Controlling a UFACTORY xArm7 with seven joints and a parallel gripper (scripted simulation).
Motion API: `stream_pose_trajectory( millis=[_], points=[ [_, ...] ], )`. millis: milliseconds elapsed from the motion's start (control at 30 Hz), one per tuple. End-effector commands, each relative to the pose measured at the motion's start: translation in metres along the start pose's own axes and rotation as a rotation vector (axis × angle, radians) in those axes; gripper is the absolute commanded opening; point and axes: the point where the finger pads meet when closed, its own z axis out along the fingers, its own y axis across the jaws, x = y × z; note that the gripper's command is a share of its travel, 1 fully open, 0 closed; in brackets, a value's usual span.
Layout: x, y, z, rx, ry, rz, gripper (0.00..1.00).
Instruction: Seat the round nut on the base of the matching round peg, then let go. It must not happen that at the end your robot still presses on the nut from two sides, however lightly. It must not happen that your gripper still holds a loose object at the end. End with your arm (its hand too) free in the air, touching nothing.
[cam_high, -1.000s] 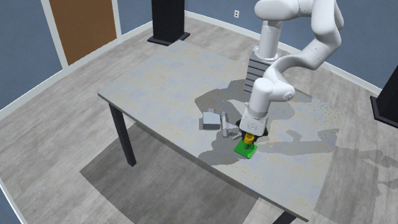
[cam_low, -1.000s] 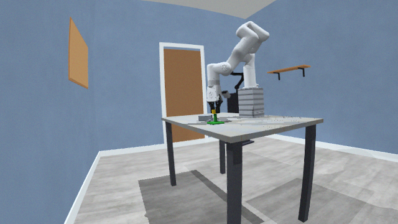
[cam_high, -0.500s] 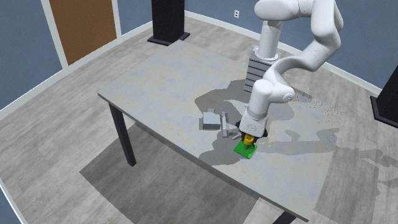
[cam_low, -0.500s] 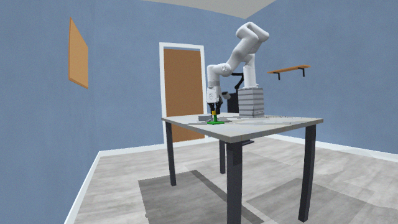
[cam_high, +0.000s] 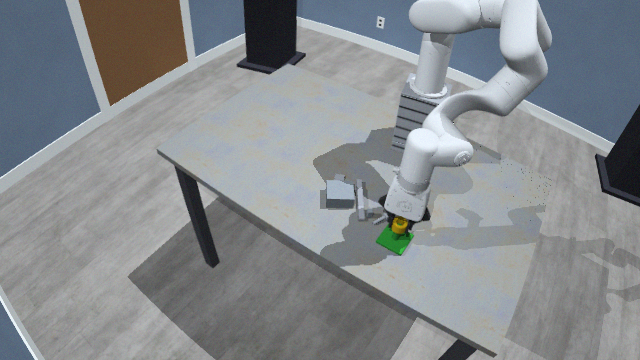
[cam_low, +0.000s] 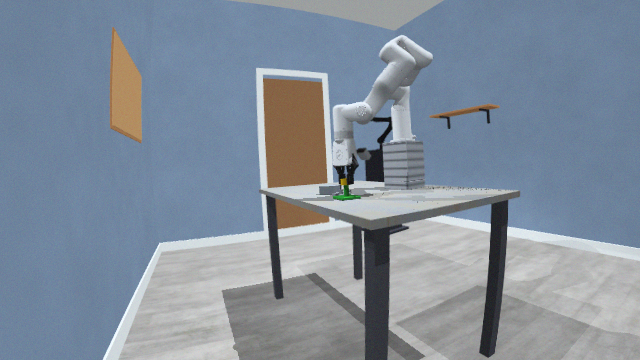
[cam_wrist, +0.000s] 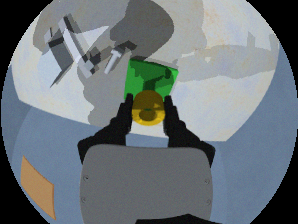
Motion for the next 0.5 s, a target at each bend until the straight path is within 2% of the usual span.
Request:
stream_pose_trajectory(
  millis=[0,300,467],
  points=[
    [-0.002,0.000,0.001,0.000,-0.003,0.000,0.00],
    [-0.002,0.000,0.036,0.001,-0.004,-0.001,0.00],
    [-0.001,0.000,0.043,0.000,-0.003,0.000,0.00]
  ],
)
